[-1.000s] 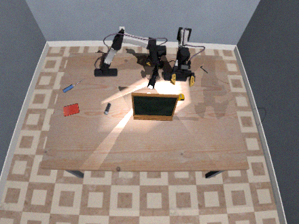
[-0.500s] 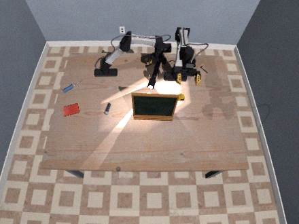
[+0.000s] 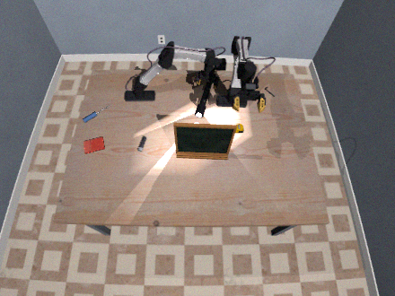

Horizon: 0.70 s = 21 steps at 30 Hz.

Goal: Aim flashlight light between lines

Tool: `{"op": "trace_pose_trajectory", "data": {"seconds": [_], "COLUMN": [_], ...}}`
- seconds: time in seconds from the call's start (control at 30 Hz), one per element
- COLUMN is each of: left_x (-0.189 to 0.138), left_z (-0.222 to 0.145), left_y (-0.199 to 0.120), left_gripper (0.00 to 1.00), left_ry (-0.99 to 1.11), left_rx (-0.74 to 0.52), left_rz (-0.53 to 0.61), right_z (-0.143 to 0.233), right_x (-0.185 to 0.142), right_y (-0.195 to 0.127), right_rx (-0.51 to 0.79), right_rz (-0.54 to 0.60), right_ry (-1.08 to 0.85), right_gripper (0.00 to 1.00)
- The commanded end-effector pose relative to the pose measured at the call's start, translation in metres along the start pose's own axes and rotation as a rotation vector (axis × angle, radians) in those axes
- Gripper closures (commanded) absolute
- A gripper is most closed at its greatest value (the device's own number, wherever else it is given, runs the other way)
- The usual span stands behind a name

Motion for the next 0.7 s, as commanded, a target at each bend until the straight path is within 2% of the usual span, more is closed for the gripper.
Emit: {"op": "trace_pose_trajectory", "data": {"seconds": [0.0,0.23,0.27,0.3,0.67], "left_x": [-0.011,-0.011,-0.011,-0.011,-0.011], "left_z": [0.001,0.001,0.001,0.001,0.001], "left_y": [0.0,0.0,0.0,0.0,0.0], "left_gripper": [0.0,0.0,0.0,0.0,0.0], "left_ry": [0.006,0.006,0.006,0.006,0.006], "left_rx": [0.004,0.004,0.004,0.004,0.004], "left_rz": [0.03,0.03,0.03,0.03,0.03], "right_z": [-0.005,-0.005,-0.005,-0.006,-0.004], "right_x": [-0.003,-0.002,-0.002,-0.003,-0.003], "right_y": [-0.014,-0.006,0.004,-0.003,0.04], "right_rx": [-0.064,-0.067,-0.048,-0.069,-0.014], "right_rz": [-0.014,-0.014,-0.01,-0.014,-0.003], "right_ry": [0.003,0.002,0.002,0.003,0.0], "right_gripper": [0.05,0.05,0.05,0.05,0.05]}}
Point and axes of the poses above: on each arm, the point where the finger pads meet when closed, its own y axis out along the fingers, its own z axis across the jaws, x = y × z, the point moved 1 cm from there along -y, back along the fingers, and after that the axes turned 9 degrees about -y, right-handed, at the moved point
